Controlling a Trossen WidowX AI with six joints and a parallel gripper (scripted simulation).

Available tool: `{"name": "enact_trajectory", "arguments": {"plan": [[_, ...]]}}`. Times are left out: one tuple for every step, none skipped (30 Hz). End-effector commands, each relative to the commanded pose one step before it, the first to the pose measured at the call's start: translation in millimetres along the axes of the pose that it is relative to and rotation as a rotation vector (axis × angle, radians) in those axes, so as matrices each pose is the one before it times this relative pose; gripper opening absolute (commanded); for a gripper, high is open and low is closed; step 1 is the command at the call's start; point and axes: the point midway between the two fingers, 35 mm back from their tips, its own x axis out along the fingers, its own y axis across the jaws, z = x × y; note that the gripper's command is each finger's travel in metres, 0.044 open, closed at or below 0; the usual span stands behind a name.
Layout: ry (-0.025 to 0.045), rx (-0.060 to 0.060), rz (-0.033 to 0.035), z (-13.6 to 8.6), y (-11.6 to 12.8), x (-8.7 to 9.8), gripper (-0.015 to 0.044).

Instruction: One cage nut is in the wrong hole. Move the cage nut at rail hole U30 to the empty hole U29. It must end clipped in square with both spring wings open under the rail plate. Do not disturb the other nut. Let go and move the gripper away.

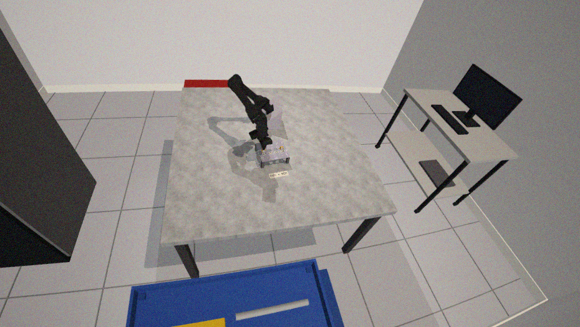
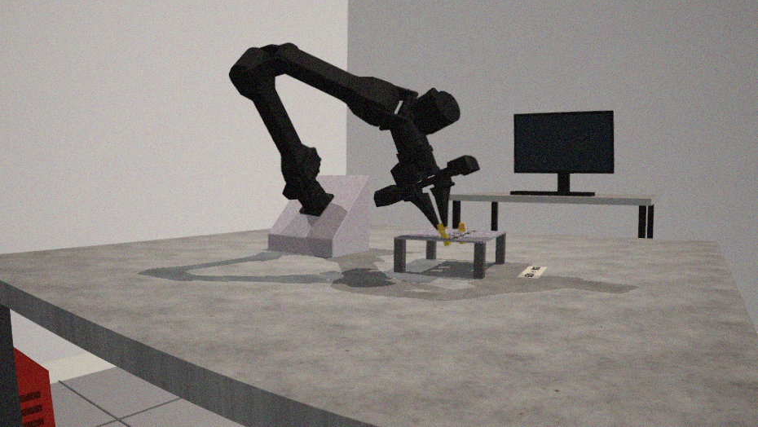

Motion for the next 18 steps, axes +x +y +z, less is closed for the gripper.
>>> {"name": "enact_trajectory", "arguments": {"plan": [[-0.00435, 0.0052, -0.00579, 0.88, 0.40, -0.25, 0.0029], [0.00001, 0.0000, -0.00025, 0.00, 0.02, -0.02, 0.0029], [0.00001, 0.0000, -0.00028, 0.00, 0.02, -0.01, 0.0029], [0.00001, 0.0000, -0.00059, 0.00, 0.03, -0.02, 0.0029], [0.00002, 0.0000, -0.00082, 0.00, 0.05, -0.03, 0.0029], [0.00002, 0.0000, -0.00107, 0.00, 0.06, -0.04, 0.0029], [0.00002, 0.0000, -0.00134, 0.00, 0.08, -0.06, 0.0029], [0.00002, 0.0000, -0.00161, 0.00, 0.09, -0.07, 0.0029], [0.00002, 0.0000, -0.00177, 0.00, 0.10, -0.07, 0.0029], [0.00001, 0.0000, -0.00028, 0.00, 0.02, -0.02, 0.0029], [0.00001, 0.0000, -0.00027, 0.00, 0.02, -0.01, 0.0029], [0.00001, 0.0000, -0.00054, 0.00, 0.03, -0.02, 0.0029], [0.00002, 0.0000, -0.00083, 0.00, 0.05, -0.03, 0.0029], [0.00002, 0.0000, -0.00104, 0.00, 0.06, -0.04, 0.0029], [0.00002, 0.0000, -0.00126, 0.00, 0.07, -0.05, 0.0029], [0.00002, 0.0000, -0.00149, 0.00, 0.08, -0.06, 0.0029], [0.00002, 0.0000, -0.00166, 0.00, 0.09, -0.07, 0.0029], [0.00002, 0.0000, -0.00174, 0.00, 0.10, -0.07, 0.0029]]}}
